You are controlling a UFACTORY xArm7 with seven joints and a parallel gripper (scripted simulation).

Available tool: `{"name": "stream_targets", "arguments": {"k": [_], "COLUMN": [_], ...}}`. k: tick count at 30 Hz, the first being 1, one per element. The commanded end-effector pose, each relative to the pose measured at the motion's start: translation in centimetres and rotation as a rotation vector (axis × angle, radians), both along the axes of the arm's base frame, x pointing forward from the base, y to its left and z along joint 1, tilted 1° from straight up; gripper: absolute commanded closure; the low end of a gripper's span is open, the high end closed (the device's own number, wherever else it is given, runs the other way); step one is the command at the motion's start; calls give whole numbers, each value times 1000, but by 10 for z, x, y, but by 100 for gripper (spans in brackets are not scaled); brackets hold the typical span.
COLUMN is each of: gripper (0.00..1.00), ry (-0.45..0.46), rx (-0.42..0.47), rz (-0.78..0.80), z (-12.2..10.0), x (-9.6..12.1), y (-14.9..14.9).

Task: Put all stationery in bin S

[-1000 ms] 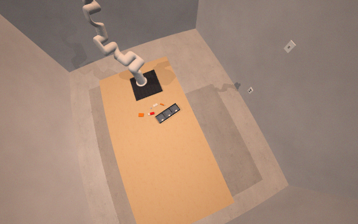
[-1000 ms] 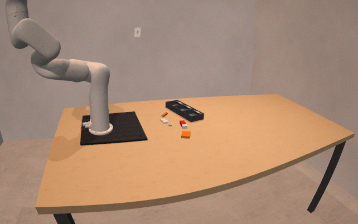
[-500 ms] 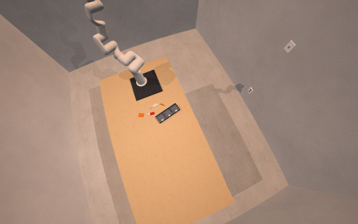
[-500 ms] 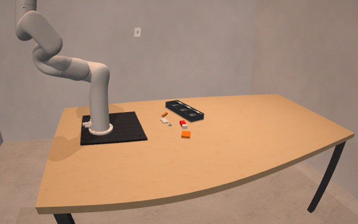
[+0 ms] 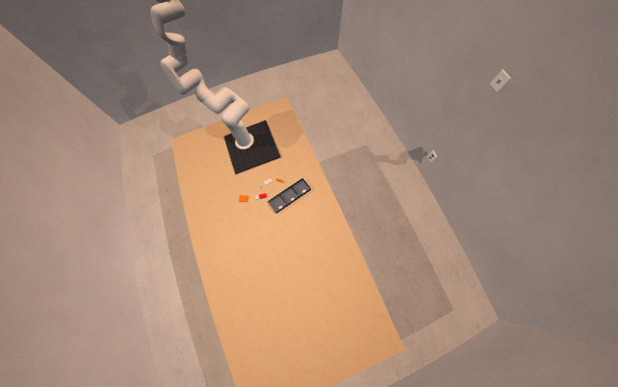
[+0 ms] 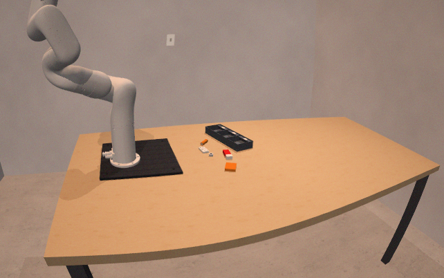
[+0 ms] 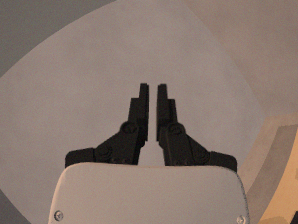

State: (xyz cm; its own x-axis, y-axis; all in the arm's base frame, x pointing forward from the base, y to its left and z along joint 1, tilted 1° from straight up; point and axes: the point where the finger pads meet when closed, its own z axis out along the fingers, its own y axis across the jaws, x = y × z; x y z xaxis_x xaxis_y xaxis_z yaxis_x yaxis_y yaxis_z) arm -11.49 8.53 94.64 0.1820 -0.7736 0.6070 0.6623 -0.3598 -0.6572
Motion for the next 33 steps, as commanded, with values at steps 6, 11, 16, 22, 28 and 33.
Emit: {"name": "stream_targets", "arguments": {"k": [6, 11, 16, 22, 28, 33], "gripper": [93, 93, 93, 93, 93, 93], "ry": [112, 112, 175, 245, 244, 277], "rx": [-114, -114, -179, -251, -251, -285], "rz": [-90, -90, -131, -176, -176, -192], "z": [-13, -18, -24, -41, -52, -59], "x": [79, 103, 121, 167, 198, 213], "y": [23, 30, 34, 43, 49, 51]}}
